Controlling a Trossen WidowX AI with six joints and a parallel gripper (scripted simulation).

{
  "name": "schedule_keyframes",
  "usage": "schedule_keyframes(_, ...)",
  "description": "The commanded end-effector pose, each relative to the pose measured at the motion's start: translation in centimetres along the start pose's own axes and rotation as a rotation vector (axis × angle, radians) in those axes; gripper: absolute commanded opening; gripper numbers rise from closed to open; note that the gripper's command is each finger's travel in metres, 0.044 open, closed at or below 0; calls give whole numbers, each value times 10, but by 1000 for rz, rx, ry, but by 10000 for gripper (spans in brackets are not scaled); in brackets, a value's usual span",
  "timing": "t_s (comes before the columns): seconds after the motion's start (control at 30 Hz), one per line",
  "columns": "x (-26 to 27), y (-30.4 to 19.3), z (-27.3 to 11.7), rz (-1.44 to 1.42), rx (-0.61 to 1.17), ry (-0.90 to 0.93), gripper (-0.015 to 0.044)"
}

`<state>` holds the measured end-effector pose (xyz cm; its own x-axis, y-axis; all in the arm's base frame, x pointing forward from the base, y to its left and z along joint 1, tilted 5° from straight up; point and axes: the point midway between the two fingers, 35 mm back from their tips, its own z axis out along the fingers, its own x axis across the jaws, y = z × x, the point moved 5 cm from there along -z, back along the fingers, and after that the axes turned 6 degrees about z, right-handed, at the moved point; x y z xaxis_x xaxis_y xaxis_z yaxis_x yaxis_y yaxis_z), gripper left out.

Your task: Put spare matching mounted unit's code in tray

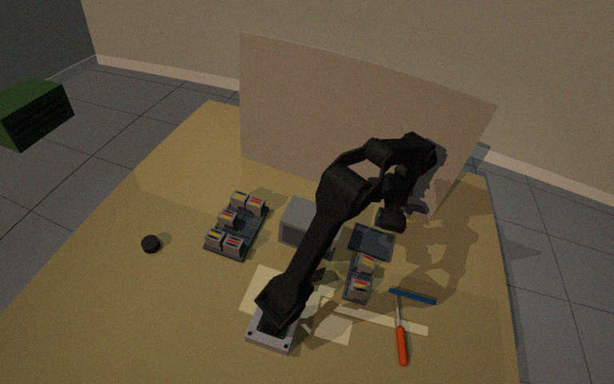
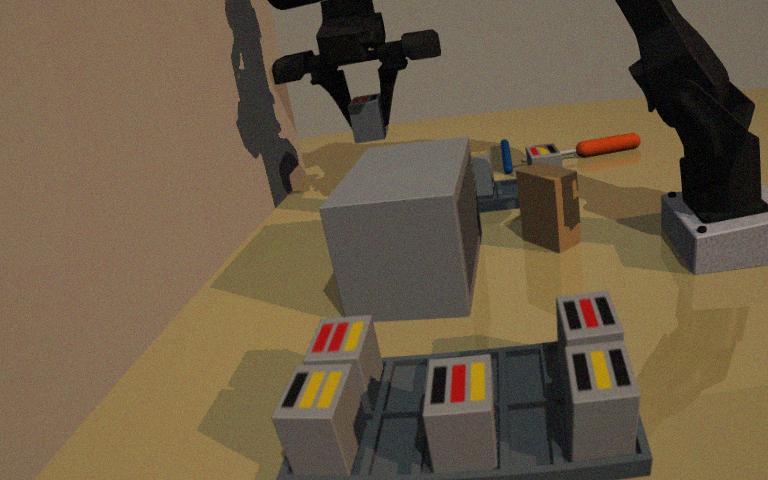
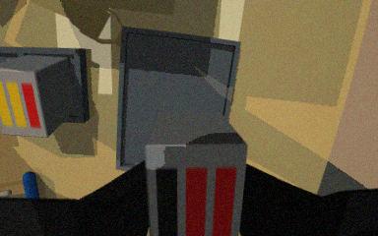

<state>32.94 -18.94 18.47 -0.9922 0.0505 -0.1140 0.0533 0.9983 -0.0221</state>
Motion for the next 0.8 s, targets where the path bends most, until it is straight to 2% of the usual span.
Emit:
schedule_keyframes(0.0, 1, 1, 4, 1, -7, 3, 0)
schedule_keyframes(0.77, 1, 1, 22, 1, -7, 3, 0)
